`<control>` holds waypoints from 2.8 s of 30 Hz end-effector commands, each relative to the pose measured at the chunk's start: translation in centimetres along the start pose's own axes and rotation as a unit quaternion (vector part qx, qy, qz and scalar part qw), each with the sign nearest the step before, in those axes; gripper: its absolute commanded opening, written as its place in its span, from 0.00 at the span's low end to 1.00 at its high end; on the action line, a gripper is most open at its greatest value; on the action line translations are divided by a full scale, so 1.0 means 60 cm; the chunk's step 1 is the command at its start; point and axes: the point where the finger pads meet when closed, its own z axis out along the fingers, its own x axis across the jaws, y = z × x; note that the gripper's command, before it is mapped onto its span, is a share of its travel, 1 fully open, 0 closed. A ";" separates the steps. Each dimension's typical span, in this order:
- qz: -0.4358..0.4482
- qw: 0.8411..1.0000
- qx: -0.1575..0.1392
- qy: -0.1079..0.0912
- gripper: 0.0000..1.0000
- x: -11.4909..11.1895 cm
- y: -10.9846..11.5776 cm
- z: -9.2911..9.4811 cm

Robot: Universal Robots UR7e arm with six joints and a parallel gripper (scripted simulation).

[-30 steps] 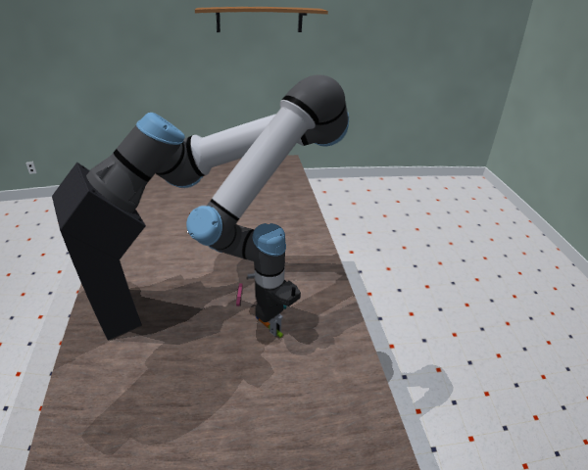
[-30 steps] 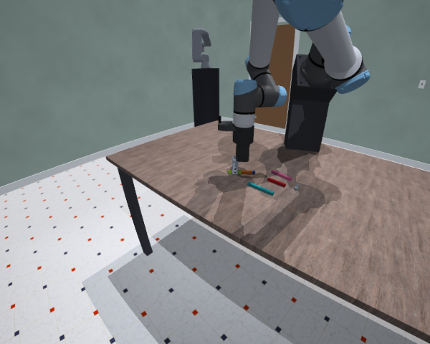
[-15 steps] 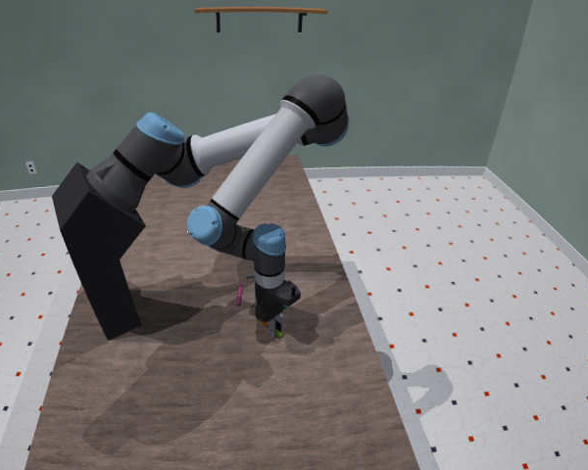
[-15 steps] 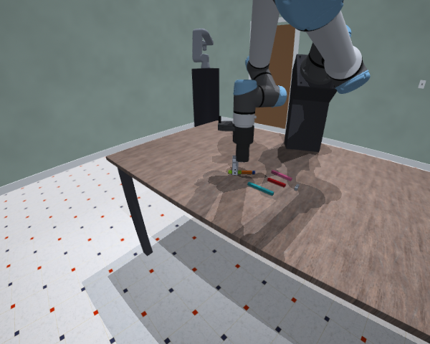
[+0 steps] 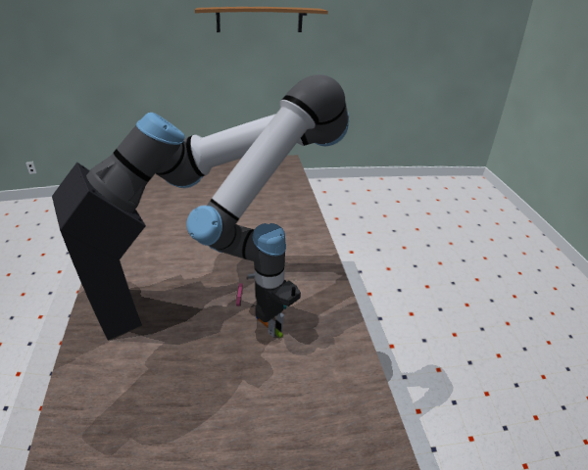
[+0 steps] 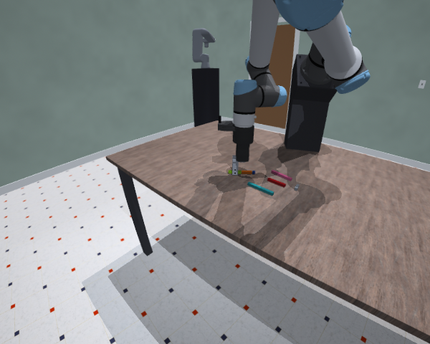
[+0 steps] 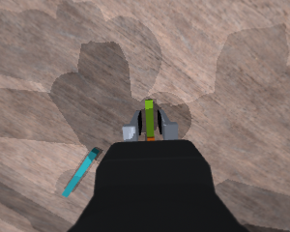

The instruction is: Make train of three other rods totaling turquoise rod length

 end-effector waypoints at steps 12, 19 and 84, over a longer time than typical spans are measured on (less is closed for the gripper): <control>0.000 1.000 0.000 0.000 0.54 0.000 -0.001 -0.042; 0.000 1.000 0.000 0.000 0.54 0.000 -0.001 -0.088; 0.000 1.000 0.000 0.000 1.00 0.000 0.000 -0.185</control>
